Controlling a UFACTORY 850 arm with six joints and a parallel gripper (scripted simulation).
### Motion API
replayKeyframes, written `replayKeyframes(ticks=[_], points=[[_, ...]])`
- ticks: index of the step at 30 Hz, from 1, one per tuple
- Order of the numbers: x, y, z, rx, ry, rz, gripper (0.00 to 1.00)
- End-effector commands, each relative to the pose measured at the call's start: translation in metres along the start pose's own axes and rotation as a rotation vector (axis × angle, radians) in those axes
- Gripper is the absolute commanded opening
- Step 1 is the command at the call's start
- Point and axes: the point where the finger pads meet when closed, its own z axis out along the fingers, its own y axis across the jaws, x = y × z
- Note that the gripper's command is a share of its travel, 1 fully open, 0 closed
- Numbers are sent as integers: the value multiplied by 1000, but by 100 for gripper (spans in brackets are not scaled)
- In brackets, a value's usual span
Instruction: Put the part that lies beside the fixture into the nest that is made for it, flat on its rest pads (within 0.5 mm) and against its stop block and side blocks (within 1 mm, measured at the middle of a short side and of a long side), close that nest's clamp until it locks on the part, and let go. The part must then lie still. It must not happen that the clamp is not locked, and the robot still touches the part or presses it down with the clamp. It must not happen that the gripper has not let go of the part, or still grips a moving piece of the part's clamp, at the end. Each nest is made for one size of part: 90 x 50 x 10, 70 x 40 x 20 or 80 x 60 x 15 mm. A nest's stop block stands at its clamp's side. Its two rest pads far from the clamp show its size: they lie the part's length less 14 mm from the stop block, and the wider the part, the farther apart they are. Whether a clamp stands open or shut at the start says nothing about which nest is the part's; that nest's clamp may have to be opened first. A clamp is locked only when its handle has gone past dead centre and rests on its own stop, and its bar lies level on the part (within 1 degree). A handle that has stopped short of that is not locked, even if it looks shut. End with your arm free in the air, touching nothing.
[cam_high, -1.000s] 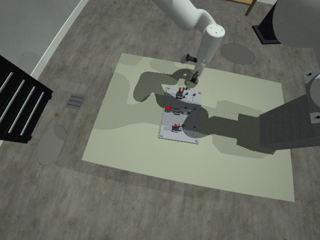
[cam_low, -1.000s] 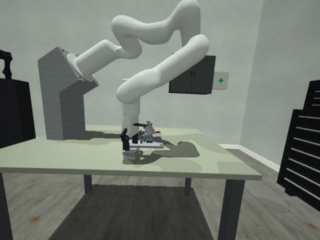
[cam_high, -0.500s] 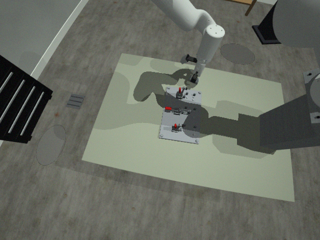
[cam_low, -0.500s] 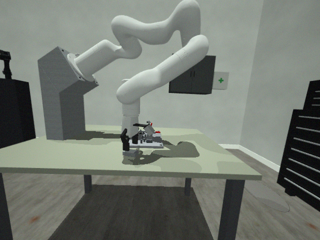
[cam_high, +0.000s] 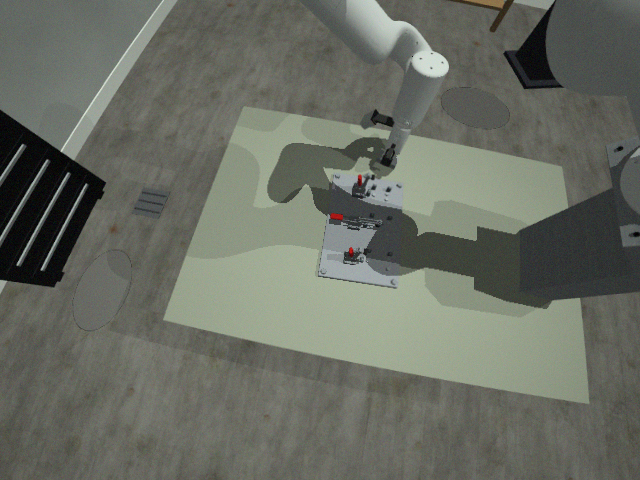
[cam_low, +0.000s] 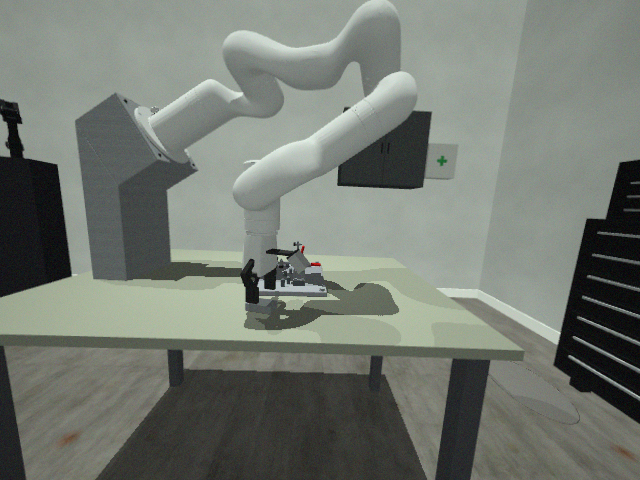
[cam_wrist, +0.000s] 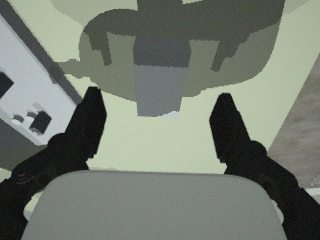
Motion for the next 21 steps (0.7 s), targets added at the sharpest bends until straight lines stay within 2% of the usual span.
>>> replayKeyframes(ticks=[1,14,21], points=[[0,0,5,0,0,0,100],[0,0,23,0,0,0,100],[0,0,25,0,0,0,100]])
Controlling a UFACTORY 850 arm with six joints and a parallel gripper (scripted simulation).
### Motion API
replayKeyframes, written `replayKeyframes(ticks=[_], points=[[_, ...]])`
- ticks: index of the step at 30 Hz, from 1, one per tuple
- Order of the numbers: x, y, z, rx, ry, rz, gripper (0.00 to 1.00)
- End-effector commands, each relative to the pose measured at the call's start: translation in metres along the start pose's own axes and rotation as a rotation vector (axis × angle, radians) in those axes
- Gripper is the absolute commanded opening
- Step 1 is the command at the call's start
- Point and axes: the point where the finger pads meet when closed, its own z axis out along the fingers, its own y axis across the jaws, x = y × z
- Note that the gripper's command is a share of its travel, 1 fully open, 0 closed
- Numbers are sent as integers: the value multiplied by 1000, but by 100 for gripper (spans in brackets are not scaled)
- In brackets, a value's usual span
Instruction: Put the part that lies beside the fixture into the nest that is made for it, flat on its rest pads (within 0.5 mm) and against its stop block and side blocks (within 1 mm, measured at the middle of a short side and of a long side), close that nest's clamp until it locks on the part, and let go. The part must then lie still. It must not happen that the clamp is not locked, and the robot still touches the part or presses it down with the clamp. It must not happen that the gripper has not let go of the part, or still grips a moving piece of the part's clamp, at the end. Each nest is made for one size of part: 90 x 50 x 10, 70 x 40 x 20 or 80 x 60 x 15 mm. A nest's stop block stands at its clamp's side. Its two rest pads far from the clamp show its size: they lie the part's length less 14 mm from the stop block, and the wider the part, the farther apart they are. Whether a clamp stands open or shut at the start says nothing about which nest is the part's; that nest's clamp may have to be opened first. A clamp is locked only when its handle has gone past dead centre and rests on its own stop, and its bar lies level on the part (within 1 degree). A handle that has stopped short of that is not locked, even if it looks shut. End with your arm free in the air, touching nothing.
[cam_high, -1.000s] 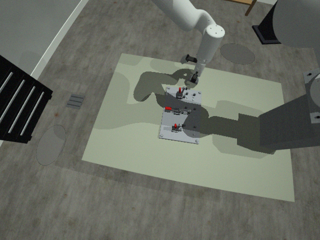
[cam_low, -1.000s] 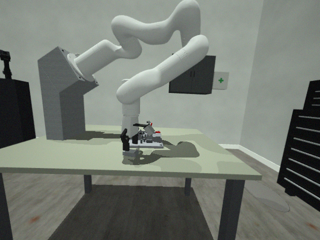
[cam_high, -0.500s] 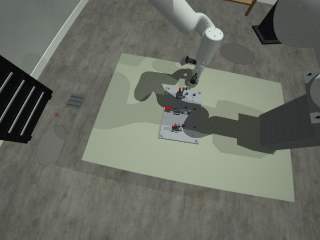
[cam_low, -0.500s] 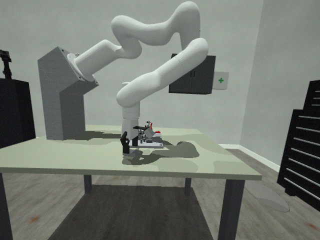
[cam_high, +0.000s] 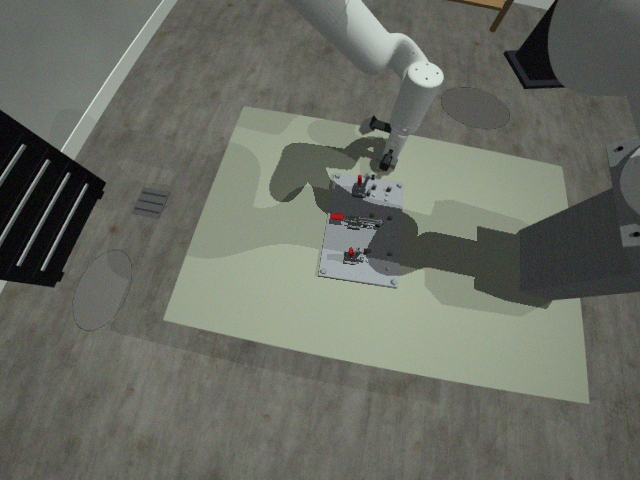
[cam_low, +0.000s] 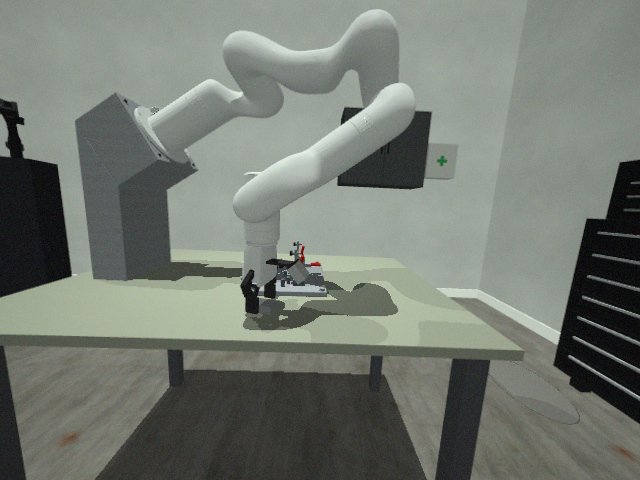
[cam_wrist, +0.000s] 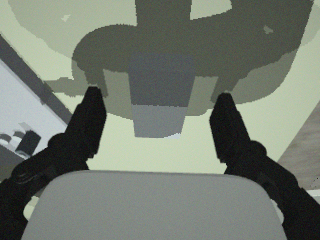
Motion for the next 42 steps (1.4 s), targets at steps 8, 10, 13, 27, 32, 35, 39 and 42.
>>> replayKeyframes(ticks=[8,10,13,27,32,35,39,42], points=[[0,0,0,0,0,0,100],[0,0,0,0,0,0,100],[0,0,0,0,0,0,100],[0,0,0,0,0,0,0],[0,0,0,0,0,0,0],[0,0,0,0,0,0,0],[0,0,0,0,0,0,0],[0,0,0,0,0,0,0]])
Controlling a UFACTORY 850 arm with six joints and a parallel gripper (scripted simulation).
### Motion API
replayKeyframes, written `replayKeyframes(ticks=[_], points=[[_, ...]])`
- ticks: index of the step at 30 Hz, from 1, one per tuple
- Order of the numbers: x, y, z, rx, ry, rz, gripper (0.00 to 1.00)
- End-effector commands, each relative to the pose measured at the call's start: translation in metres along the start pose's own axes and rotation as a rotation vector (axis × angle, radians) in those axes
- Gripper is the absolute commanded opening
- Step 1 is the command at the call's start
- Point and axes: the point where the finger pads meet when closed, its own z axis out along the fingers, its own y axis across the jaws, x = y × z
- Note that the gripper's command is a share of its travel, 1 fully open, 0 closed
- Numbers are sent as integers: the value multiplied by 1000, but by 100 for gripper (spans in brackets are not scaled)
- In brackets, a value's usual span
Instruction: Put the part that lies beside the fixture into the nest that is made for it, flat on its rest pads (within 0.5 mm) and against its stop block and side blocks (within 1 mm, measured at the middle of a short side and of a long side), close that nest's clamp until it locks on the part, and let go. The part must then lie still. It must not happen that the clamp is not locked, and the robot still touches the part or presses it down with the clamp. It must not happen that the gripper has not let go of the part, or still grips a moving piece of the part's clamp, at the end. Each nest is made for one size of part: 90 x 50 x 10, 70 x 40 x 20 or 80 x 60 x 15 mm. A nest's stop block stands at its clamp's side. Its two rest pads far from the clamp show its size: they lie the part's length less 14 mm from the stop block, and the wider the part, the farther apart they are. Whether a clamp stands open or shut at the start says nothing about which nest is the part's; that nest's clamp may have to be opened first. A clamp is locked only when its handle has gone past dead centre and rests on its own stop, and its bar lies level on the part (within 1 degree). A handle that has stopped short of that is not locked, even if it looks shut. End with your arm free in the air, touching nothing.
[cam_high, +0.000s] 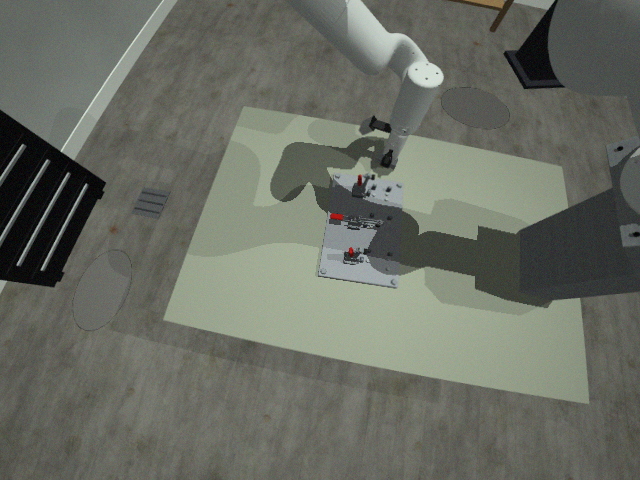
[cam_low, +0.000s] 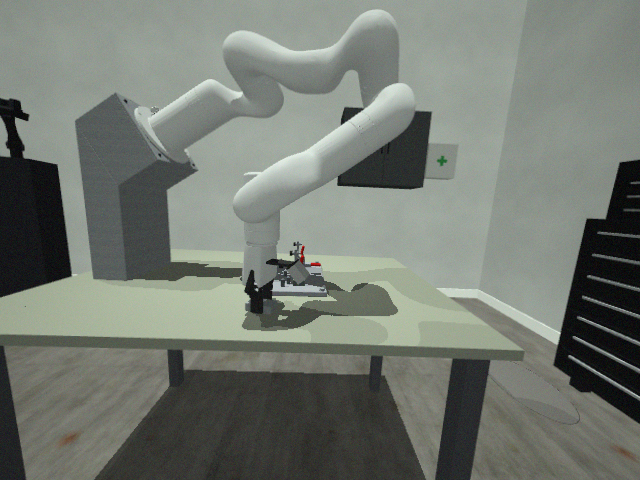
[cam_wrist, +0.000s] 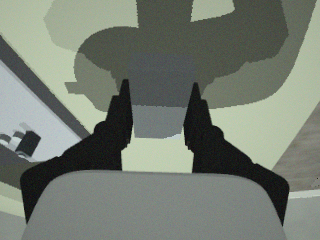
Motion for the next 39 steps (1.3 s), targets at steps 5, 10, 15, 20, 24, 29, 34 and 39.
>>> replayKeyframes(ticks=[5,10,15,20,24,29,34,39], points=[[0,0,0,0,0,0,0],[0,0,0,0,0,0,0],[0,0,0,0,0,0,0],[0,0,-2,0,0,0,0],[0,0,-6,0,0,0,0],[0,0,-11,0,0,0,0],[0,0,-25,0,0,0,0],[0,0,-44,0,0,0,0]])
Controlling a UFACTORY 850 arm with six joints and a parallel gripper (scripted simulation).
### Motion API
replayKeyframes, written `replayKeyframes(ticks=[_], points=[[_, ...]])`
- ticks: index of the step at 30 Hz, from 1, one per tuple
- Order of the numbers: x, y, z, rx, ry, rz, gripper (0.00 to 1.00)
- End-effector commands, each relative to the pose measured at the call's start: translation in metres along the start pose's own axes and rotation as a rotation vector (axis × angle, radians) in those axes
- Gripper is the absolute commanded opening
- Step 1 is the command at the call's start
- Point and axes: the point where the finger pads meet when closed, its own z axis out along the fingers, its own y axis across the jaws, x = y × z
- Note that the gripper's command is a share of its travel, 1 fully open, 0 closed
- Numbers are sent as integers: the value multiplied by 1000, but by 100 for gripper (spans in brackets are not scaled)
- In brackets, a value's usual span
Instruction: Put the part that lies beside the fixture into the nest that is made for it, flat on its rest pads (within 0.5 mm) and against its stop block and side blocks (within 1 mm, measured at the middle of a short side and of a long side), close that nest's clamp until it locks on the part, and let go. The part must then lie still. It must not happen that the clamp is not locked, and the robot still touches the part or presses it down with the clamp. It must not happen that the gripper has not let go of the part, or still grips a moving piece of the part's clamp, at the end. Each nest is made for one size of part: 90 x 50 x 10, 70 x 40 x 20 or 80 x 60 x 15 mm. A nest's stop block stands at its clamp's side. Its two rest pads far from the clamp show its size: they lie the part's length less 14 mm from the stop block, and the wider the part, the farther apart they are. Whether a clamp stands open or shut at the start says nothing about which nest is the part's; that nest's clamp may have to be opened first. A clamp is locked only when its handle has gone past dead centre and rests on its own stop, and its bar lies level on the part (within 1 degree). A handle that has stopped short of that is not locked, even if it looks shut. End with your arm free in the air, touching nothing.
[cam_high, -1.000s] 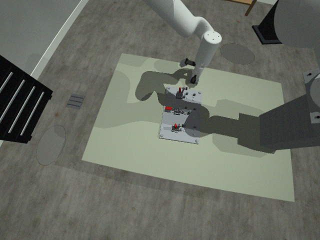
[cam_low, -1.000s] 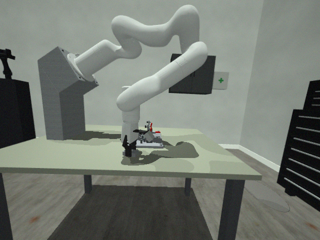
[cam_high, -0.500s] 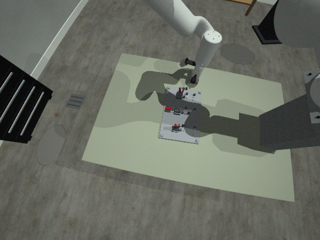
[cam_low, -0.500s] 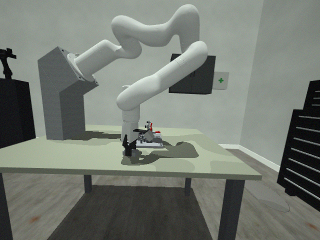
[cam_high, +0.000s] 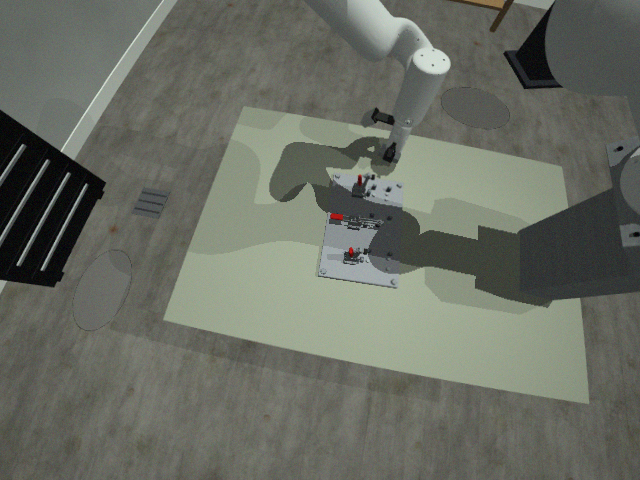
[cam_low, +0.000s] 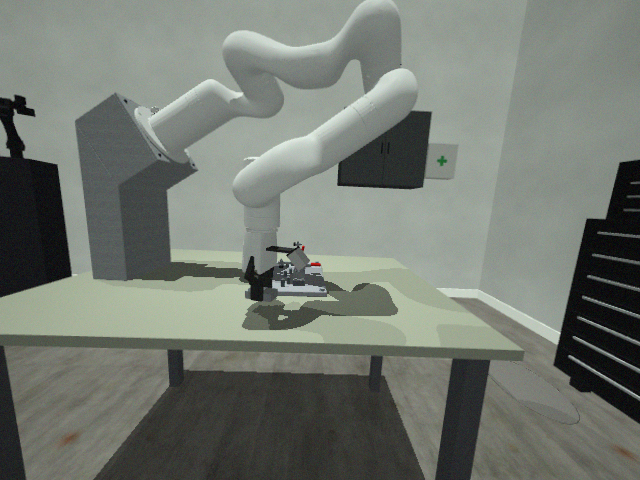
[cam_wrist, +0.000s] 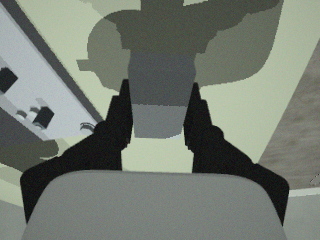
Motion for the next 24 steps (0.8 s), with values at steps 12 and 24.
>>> replayKeyframes(ticks=[12,24], points=[[0,0,-53,0,0,0,0],[0,0,-81,0,0,0,0]])
